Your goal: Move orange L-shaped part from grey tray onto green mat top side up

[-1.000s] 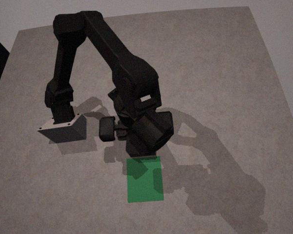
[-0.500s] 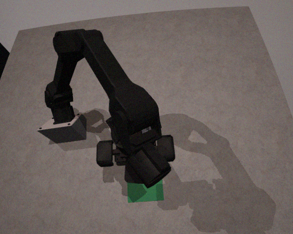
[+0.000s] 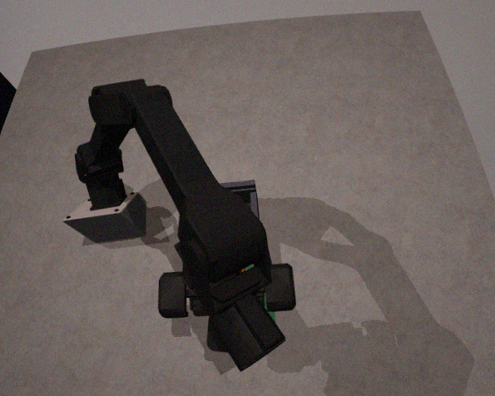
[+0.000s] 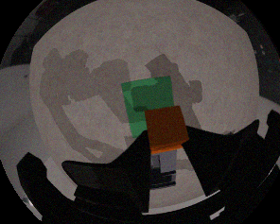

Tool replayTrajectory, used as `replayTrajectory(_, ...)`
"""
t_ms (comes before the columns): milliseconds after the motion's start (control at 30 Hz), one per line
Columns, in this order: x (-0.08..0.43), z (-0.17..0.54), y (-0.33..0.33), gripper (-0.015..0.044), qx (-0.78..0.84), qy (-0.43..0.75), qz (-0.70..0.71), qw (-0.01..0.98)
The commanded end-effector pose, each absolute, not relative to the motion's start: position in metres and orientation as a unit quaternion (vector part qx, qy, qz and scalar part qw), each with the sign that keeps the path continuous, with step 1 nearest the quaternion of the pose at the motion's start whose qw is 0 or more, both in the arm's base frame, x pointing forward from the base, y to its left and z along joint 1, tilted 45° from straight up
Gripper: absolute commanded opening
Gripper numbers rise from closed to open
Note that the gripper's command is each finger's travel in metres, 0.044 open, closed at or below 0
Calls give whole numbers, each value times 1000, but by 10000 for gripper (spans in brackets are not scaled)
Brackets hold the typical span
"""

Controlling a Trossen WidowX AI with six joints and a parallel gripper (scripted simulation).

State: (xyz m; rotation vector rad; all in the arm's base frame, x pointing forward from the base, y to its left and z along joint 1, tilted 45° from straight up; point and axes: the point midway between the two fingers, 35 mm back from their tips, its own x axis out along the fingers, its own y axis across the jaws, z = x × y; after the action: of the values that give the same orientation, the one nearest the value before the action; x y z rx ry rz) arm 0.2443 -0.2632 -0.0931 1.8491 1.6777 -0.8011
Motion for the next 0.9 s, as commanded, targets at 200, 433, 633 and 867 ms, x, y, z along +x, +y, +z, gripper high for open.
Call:
replayTrajectory(200,245,-102,-260,0,679,620,-295,260)
replayTrajectory(433,246,-110,-252,0,679,620,-295,260)
replayTrajectory(633,247,-117,-245,0,679,620,-294,260)
replayTrajectory(867,247,-125,-237,0,679,620,-294,260)
